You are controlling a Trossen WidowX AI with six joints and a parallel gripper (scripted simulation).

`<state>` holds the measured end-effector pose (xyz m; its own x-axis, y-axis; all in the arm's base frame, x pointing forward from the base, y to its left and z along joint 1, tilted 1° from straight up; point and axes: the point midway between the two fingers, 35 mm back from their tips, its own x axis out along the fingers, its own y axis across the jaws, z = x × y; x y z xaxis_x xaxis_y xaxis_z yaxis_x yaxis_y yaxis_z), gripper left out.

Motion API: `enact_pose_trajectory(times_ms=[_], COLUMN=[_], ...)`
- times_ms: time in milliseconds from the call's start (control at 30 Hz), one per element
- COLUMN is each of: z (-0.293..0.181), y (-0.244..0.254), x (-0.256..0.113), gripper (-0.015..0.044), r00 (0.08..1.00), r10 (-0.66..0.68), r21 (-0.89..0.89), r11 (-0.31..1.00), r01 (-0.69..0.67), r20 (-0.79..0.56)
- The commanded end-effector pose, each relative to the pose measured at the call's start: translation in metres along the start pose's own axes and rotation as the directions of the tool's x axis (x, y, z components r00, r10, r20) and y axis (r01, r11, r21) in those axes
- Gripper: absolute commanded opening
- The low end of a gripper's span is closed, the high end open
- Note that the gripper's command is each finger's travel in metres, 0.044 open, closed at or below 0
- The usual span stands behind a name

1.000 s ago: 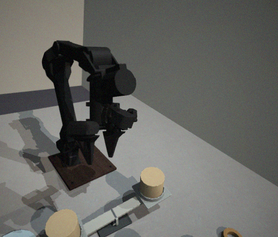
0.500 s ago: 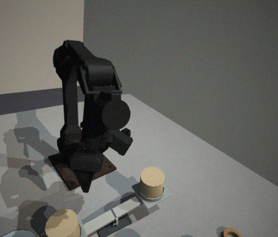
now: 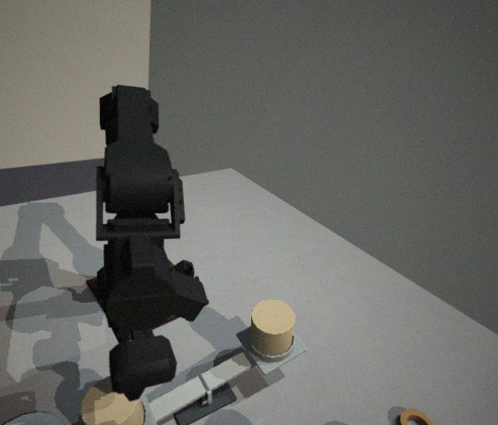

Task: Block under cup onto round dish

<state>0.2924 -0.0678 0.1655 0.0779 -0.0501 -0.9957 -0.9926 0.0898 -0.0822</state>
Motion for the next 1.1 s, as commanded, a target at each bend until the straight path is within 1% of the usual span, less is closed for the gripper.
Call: enact_pose_trajectory(times_ms=[0,100,267,400,1067], z=[-0.012,-0.017,-0.017,-0.016,-0.015], y=[-0.004,-0.006,-0.006,-0.005,-0.005], x=[0.011,0.016,0.017,0.03,0.059], gripper=[0.044,0.044,0.044,0.044,0.044], r00=[0.998,0.997,0.997,0.997,0.997], r10=[0.049,0.068,0.068,0.068,0.067], r21=[-0.106,-0.152,-0.152,-0.152,-0.152], r11=[0.993,0.987,0.987,0.987,0.987], r01=[-0.046,-0.061,-0.061,-0.061,-0.061], r20=[0.028,0.04,0.04,0.04,0.04])
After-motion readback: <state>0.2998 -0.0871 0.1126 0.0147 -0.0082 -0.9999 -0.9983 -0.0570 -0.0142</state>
